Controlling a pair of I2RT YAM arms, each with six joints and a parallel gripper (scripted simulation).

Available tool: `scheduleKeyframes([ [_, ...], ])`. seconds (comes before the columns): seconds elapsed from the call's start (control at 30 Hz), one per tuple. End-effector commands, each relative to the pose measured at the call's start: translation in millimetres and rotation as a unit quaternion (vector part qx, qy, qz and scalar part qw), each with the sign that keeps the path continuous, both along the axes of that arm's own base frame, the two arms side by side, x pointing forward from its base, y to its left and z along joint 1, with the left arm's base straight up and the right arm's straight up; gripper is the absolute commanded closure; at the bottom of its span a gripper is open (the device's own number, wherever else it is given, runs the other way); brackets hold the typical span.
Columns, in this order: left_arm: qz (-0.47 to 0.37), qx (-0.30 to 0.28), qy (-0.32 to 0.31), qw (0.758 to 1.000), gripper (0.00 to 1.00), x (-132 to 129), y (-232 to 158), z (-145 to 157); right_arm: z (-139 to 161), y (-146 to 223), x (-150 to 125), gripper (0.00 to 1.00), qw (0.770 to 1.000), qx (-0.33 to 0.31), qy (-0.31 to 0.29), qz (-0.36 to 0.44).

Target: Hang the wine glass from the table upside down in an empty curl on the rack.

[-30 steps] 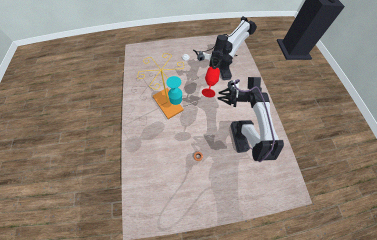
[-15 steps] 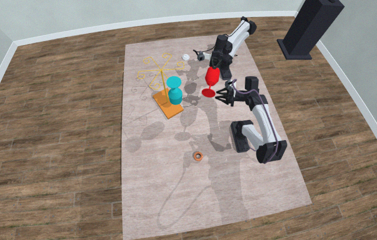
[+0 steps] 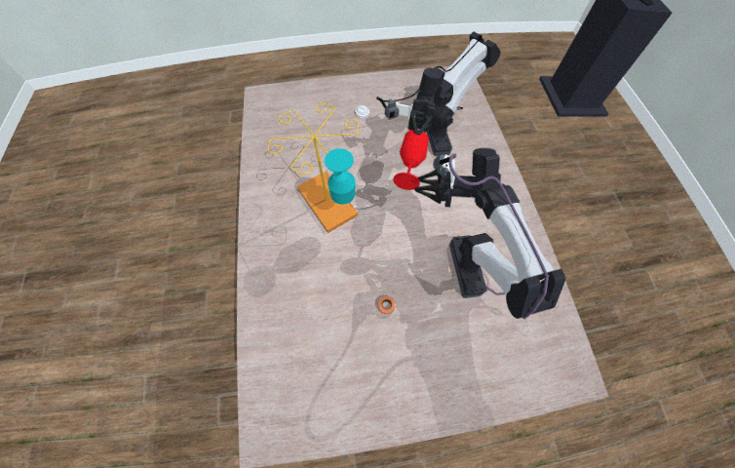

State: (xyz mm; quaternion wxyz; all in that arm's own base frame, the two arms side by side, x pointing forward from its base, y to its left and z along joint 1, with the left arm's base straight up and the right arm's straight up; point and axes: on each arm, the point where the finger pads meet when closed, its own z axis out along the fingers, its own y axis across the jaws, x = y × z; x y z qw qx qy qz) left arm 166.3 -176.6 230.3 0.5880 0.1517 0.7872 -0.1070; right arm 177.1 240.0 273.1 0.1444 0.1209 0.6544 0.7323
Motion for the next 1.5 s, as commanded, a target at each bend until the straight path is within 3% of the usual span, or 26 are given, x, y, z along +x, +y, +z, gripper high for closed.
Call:
scheduleKeyframes([
  [0.0,-0.01,0.005,0.0,1.0,0.64,3.6,-7.1,-6.2,25.8,-1.9,-2.1,1.0,0.999,0.021,-0.034,0.0],
  [0.33,-0.008,-0.018,-0.003,1.0,0.64,2.5,-5.8,9.0,25.8,-1.9,-2.1,1.0,0.999,0.021,-0.034,0.0],
  [0.37,-0.007,-0.018,-0.003,1.0,1.0,3.0,-5.5,8.9,25.8,-1.9,-2.1,1.0,0.999,0.021,-0.034,0.0],
  [0.83,-0.003,-0.007,-0.003,1.0,1.0,3.7,-5.0,5.8,25.3,-1.8,-1.5,1.0,0.999,0.021,-0.032,0.0],
  [0.87,-0.003,-0.007,-0.003,1.0,1.0,3.7,-5.0,5.8,25.3,-1.8,-1.5,0.83,0.999,0.021,-0.032,0.0],
  [1.37,-0.002,-0.011,-0.003,1.0,1.0,3.8,-5.3,6.5,25.3,-1.8,-1.5,0.83,0.999,0.021,-0.032,-0.001],
  [1.4,-0.002,-0.011,-0.003,1.0,1.0,3.8,-5.3,6.5,1.0,-4.3,-3.7,0.83,1.0,0.004,-0.002,0.005],
  [1.47,-0.002,-0.012,-0.003,1.0,1.0,3.8,-5.3,6.5,3.0,-6.3,-4.7,0.83,1.0,0.005,-0.003,0.006],
])
